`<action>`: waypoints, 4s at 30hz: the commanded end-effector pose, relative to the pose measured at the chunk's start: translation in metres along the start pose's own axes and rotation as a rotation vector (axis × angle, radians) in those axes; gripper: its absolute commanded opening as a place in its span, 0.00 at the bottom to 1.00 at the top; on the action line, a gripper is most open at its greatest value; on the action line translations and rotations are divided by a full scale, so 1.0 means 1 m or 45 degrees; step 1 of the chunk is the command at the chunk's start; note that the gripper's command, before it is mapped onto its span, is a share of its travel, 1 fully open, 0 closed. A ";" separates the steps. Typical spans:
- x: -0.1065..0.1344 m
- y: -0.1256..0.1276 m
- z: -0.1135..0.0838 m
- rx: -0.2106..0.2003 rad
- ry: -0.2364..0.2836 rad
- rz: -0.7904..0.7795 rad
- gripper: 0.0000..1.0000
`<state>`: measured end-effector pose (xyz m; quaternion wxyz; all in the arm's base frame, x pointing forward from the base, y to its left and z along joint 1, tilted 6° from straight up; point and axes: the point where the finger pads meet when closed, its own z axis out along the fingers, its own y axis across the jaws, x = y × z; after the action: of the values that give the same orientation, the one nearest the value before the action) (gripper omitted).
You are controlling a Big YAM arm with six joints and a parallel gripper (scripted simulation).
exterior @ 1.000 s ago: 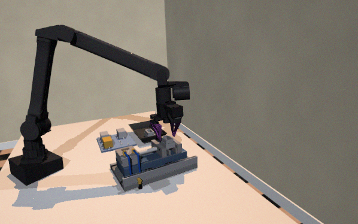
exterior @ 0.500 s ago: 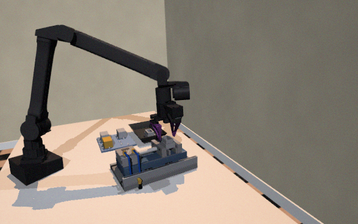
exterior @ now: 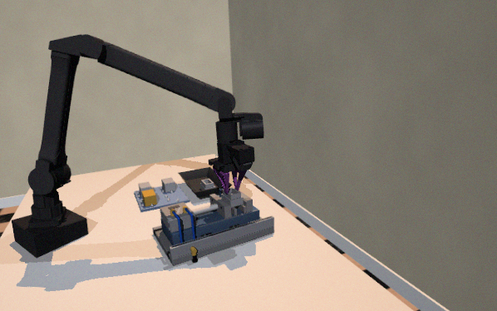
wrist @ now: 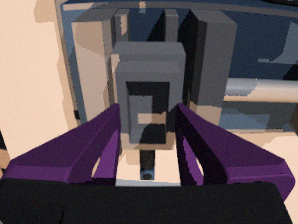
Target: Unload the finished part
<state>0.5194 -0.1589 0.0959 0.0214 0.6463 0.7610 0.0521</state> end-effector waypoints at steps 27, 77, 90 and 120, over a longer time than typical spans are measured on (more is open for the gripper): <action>0.004 -0.001 0.010 0.021 0.009 0.011 0.00; 0.004 -0.001 0.010 0.021 0.009 0.011 0.00; 0.004 -0.001 0.010 0.021 0.009 0.011 0.00; -0.009 0.016 -0.056 -0.078 -0.044 0.014 0.00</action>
<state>0.5121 -0.1567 0.1018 0.0104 0.6470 0.7609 0.0476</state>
